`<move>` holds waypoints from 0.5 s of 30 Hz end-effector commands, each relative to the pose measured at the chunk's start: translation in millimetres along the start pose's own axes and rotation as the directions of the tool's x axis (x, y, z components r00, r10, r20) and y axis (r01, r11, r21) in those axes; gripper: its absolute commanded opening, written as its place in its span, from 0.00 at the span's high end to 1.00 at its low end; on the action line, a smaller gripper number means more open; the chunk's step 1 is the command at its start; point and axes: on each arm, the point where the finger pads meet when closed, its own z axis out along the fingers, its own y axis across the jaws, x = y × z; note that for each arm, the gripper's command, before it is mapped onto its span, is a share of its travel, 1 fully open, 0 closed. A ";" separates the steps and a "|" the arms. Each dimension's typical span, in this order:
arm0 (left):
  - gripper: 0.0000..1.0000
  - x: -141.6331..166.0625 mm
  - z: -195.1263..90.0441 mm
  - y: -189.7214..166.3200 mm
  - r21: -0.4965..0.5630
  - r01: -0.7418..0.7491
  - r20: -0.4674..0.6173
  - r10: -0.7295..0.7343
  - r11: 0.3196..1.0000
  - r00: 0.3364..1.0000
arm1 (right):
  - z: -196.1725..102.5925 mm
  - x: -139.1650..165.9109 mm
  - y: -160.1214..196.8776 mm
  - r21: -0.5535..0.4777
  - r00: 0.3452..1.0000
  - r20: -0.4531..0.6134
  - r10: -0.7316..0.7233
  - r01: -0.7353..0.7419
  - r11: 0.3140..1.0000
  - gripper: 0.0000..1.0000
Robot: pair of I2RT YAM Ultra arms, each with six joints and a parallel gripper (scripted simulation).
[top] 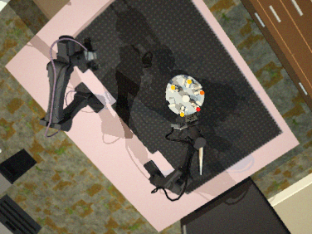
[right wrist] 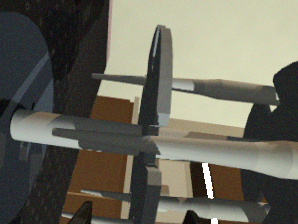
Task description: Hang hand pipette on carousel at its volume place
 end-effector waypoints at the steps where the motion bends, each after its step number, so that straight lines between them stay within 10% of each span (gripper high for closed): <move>1: 0.00 -7.4 -4.1 3.5 -0.008 -0.015 0.029 0.016 1.000 0.999 | -12.0 0.8 -15.9 0.021 1.000 -0.002 -0.024 0.024 0.999 0.51; 15: 0.00 -7.4 -4.1 3.5 -0.008 -0.015 0.029 0.016 1.000 0.999 | -46.4 0.2 -14.7 0.019 1.000 -0.002 -0.024 0.024 1.000 0.51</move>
